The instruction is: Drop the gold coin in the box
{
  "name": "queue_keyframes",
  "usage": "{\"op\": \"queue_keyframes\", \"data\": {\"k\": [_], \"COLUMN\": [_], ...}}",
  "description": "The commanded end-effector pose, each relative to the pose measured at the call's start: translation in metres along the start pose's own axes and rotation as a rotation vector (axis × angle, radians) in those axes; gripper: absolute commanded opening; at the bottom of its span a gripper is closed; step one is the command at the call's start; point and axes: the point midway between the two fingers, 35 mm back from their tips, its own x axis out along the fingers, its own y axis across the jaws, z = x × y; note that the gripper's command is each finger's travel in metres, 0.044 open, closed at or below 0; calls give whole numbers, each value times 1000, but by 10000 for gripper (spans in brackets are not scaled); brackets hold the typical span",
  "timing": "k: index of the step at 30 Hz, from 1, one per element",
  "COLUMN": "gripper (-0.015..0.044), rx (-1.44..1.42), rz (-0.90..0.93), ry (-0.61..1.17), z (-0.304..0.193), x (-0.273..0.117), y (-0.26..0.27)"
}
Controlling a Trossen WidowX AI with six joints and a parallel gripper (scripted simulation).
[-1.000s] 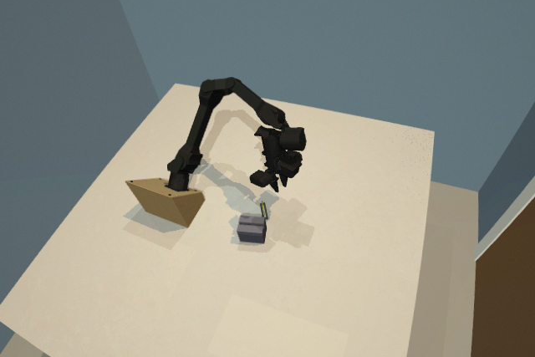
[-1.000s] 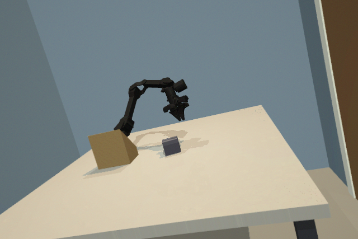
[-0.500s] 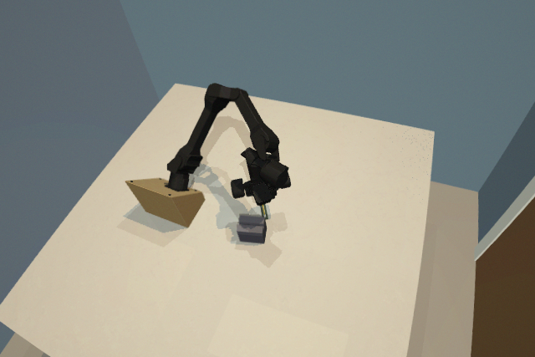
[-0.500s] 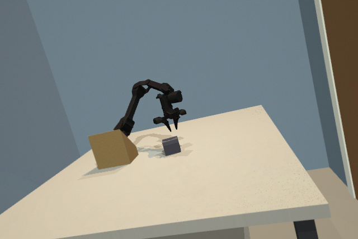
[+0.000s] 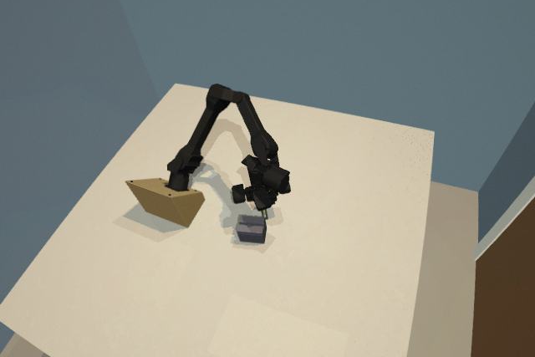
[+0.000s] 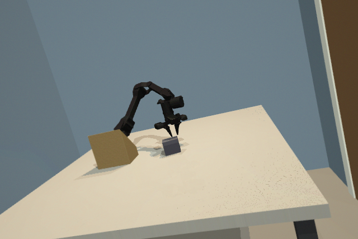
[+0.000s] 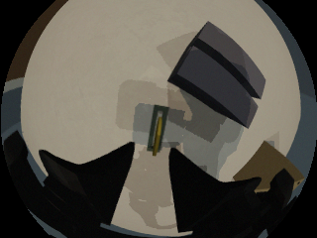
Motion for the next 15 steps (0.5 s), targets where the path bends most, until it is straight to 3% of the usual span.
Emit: {"op": "queue_keyframes", "data": {"k": [1, 15], "gripper": [161, 161], "rx": [11, 11], "rz": [-4, -4], "ry": [13, 13], "z": [-2, -2], "x": [9, 31], "y": [-3, -3]}}
